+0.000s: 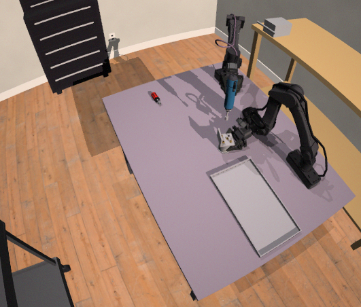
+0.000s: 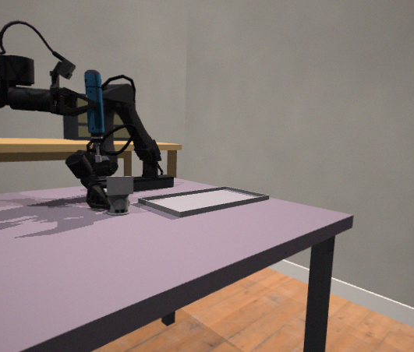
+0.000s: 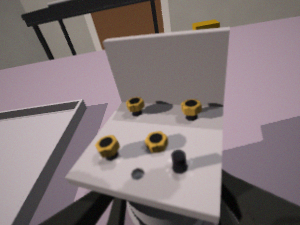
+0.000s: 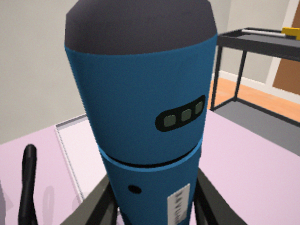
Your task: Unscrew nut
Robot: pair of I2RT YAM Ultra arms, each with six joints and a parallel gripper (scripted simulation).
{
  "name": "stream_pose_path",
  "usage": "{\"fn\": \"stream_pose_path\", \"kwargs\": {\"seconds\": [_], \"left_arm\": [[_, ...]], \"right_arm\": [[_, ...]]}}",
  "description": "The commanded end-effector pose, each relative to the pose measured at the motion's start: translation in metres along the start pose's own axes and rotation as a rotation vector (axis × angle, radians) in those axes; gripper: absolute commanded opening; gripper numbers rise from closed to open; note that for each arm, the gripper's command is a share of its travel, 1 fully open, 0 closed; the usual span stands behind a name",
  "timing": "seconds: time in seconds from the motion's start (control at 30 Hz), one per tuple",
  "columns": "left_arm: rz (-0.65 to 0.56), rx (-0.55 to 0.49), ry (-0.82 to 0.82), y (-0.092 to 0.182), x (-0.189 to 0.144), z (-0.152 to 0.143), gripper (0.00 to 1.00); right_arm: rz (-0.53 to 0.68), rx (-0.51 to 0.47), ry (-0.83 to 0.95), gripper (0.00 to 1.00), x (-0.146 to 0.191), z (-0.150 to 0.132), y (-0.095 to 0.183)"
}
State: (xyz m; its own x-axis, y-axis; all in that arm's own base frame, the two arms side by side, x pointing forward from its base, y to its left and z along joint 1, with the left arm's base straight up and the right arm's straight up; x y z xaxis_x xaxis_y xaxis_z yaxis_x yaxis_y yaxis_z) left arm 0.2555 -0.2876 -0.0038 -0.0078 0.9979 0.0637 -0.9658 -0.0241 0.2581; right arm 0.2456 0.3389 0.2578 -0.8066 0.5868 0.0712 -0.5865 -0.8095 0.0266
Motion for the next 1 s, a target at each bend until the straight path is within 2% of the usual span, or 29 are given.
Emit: {"fn": "stream_pose_path", "kwargs": {"seconds": [0.0, 0.6, 0.77, 0.97], "left_arm": [[0.003, -0.004, -0.001, 0.0, 0.0, 0.002, 0.59], [0.003, -0.004, -0.001, 0.0, 0.0, 0.002, 0.59], [0.003, -0.004, -0.001, 0.0, 0.0, 0.002, 0.59], [0.003, -0.004, -0.001, 0.0, 0.0, 0.002, 0.59]], "right_arm": [[0.012, -0.212, 0.006, 0.42, 0.002, 0.066, 0.007], [0.012, -0.223, 0.007, 0.42, 0.002, 0.07, 0.007], [-0.045, -0.125, -0.057, 0.42, -0.017, 0.047, 0.004], [-0.091, 0.058, -0.123, 0.42, -0.036, -0.001, -0.006]]}}
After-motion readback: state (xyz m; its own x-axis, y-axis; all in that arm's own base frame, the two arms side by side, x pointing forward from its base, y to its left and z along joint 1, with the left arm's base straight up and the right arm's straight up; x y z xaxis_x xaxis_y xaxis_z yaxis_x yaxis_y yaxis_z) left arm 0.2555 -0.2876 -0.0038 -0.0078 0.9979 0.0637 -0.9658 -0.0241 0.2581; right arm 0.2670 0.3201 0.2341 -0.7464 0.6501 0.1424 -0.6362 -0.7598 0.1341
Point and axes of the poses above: on each arm, the point where the finger pads meet when closed, its own y axis back along the fingers, its own x axis across the jaws, z = x × y, the point moved 3 cm from there along y, back along the fingers, and after that the axes turned 4 degrees about -y, right-handed, at the moved point
